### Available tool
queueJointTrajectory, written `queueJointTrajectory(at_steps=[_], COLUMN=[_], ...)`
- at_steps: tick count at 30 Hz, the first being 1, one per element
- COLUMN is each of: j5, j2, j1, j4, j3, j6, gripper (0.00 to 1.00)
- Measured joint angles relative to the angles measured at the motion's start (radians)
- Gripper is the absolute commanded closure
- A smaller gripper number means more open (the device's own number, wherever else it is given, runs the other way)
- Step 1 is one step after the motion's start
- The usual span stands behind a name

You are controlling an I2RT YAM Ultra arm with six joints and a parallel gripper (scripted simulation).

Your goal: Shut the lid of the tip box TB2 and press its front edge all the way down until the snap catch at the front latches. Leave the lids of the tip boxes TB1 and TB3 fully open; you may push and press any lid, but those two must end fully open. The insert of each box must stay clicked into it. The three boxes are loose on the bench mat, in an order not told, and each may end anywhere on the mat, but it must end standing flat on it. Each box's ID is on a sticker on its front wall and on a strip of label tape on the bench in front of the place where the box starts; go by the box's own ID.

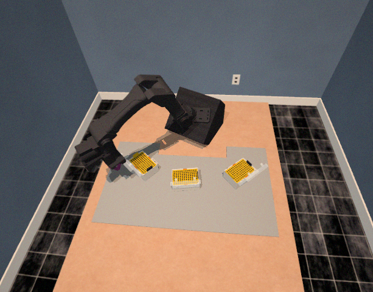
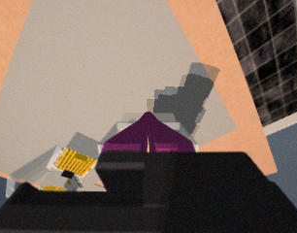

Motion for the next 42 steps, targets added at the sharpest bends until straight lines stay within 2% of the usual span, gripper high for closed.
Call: queueJointTrajectory(at_steps=[42], j5=[-0.019], j2=[-0.173], j1=[-0.04], j4=[0.037], j3=[-0.226], j6=[-0.029], gripper=[1.0])
